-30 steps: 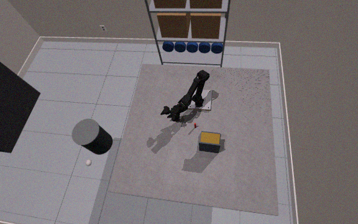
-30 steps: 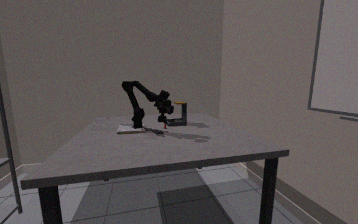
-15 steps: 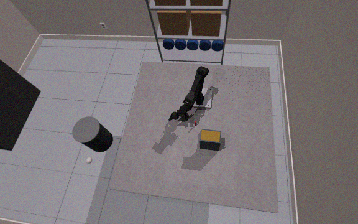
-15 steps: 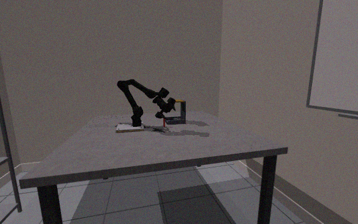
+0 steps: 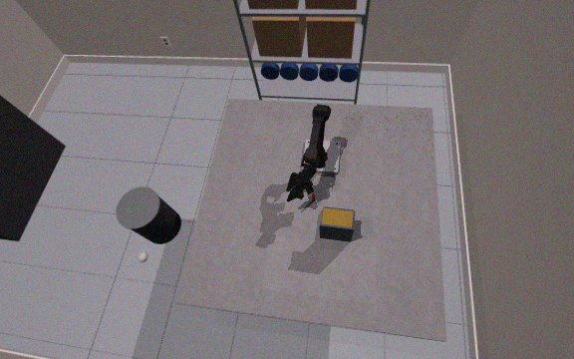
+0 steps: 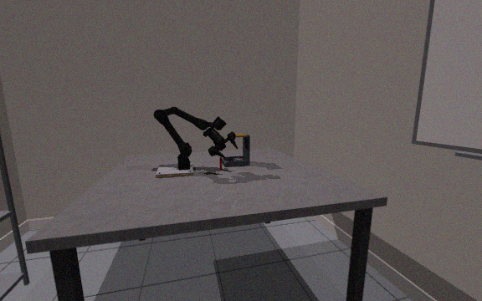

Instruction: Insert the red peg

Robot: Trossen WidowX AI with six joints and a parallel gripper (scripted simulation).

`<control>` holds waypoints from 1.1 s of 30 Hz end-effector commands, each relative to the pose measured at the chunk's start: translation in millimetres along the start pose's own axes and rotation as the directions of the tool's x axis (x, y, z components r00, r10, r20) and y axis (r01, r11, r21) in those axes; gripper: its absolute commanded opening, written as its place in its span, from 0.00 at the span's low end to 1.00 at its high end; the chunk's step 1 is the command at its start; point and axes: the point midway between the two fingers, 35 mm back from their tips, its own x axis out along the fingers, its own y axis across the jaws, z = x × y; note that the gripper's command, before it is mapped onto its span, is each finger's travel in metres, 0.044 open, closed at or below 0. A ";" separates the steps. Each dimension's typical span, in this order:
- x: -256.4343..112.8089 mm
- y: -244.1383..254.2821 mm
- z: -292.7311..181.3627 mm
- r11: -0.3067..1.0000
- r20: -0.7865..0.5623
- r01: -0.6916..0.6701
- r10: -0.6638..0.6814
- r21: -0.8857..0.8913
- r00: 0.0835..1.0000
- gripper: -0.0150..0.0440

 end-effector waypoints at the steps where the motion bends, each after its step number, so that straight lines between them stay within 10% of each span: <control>1: -9.1 -3.6 14.5 0.989 0.052 0.033 -0.025 -0.141 0.998 1.00; 33: -71.5 -3.6 91.1 0.485 0.355 0.362 -0.109 -0.796 0.928 0.96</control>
